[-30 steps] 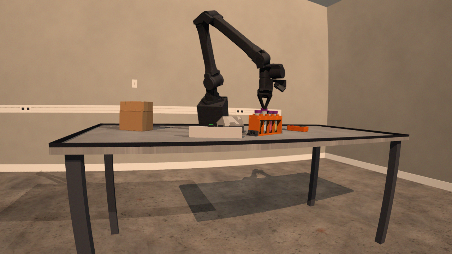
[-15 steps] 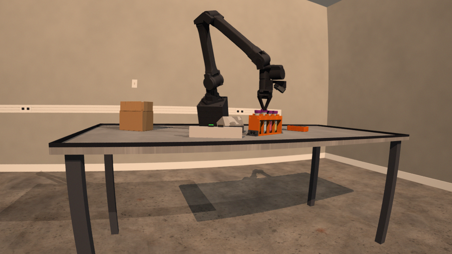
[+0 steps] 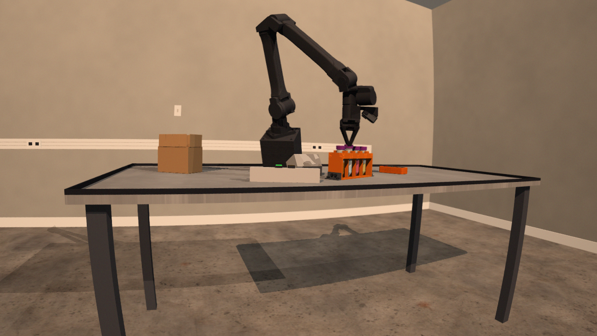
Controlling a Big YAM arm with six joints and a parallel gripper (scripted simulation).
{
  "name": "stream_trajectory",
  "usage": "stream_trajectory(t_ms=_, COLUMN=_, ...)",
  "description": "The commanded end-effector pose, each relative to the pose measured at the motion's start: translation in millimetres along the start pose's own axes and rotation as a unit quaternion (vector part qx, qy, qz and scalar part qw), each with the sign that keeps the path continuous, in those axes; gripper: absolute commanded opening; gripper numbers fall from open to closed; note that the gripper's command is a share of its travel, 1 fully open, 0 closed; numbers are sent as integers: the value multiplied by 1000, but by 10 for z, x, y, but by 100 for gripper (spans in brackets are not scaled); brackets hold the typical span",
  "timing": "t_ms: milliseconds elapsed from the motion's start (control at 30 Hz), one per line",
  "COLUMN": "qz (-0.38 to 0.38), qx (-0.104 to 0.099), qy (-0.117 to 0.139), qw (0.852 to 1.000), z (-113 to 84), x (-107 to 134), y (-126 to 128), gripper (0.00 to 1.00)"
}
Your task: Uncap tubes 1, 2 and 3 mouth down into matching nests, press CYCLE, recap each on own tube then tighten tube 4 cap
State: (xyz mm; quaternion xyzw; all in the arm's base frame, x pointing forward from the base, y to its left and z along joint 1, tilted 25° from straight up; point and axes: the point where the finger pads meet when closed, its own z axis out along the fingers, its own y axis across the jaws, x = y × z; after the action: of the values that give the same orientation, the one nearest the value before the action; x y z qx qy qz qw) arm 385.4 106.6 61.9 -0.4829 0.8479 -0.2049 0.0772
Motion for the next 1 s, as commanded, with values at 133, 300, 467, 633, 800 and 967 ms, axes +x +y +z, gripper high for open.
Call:
stream_trajectory(t_ms=133, qz=3, qx=6, qy=-9, qw=1000, z=-51, x=-72, y=-85, gripper=0)
stream_trajectory(t_ms=300, qz=3, qx=6, qy=-9, qw=1000, z=-51, x=-71, y=-86, gripper=0)
stream_trajectory(t_ms=467, qz=3, qx=6, qy=-9, qw=1000, z=-51, x=-70, y=-86, gripper=0)
stream_trajectory(t_ms=633, qz=3, qx=4, qy=-4, qw=1000, z=18, x=-22, y=-91, gripper=0)
stream_trajectory(t_ms=800, qz=3, qx=6, qy=-9, qw=1000, z=-51, x=-68, y=-88, gripper=49)
stream_trajectory(t_ms=967, qz=3, qx=6, qy=-9, qw=1000, z=-51, x=-68, y=-88, gripper=49)
